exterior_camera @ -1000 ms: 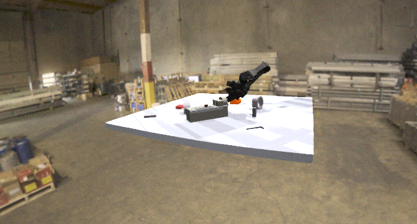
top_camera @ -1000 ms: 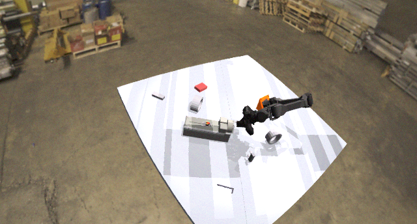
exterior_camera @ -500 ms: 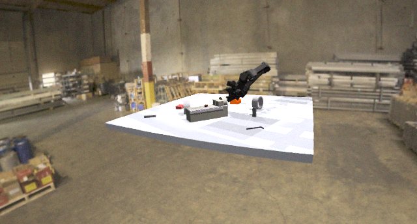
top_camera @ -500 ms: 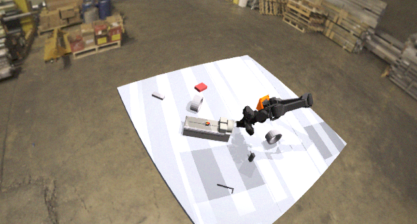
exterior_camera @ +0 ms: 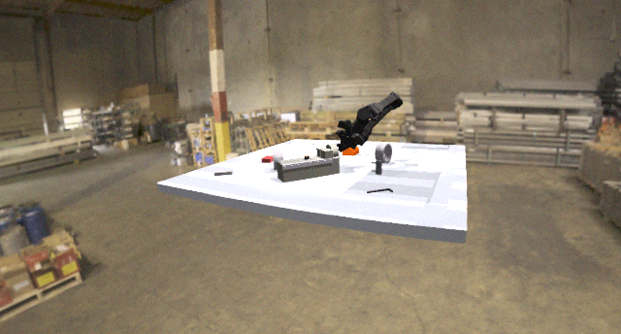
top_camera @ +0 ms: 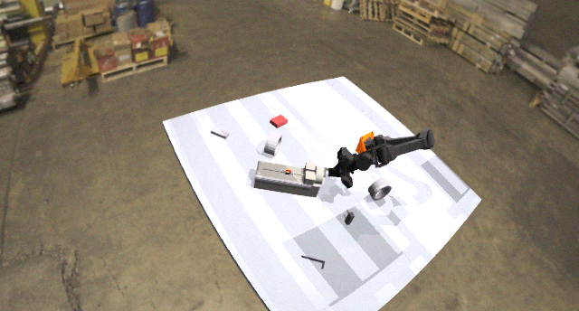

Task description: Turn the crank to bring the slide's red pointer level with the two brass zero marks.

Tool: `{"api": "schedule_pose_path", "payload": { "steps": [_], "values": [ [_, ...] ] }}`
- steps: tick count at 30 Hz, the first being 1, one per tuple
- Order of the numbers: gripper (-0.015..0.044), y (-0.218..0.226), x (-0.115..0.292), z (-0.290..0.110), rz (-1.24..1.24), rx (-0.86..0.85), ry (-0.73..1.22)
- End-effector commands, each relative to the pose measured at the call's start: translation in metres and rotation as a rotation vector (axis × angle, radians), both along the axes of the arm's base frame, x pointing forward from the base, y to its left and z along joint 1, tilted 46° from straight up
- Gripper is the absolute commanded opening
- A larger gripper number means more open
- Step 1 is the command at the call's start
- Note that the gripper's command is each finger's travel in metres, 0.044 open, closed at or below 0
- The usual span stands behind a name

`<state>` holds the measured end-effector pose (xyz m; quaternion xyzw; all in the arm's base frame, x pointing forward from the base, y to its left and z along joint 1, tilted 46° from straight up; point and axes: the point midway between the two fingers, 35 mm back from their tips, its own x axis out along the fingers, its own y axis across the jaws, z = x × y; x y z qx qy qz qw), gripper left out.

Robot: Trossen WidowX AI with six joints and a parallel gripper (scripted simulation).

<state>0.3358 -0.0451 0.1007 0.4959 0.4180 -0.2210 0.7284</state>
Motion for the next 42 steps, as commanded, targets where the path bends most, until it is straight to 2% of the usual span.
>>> {"api": "schedule_pose_path", "payload": {
  "steps": [1,42],
  "values": [
    [0.0000,-0.0001,0.0048,0.0080,0.000,-0.001,-0.024],
    [0.0000,0.0017,0.0087,0.0112,0.000,-0.001,-0.024]
  ]
}}
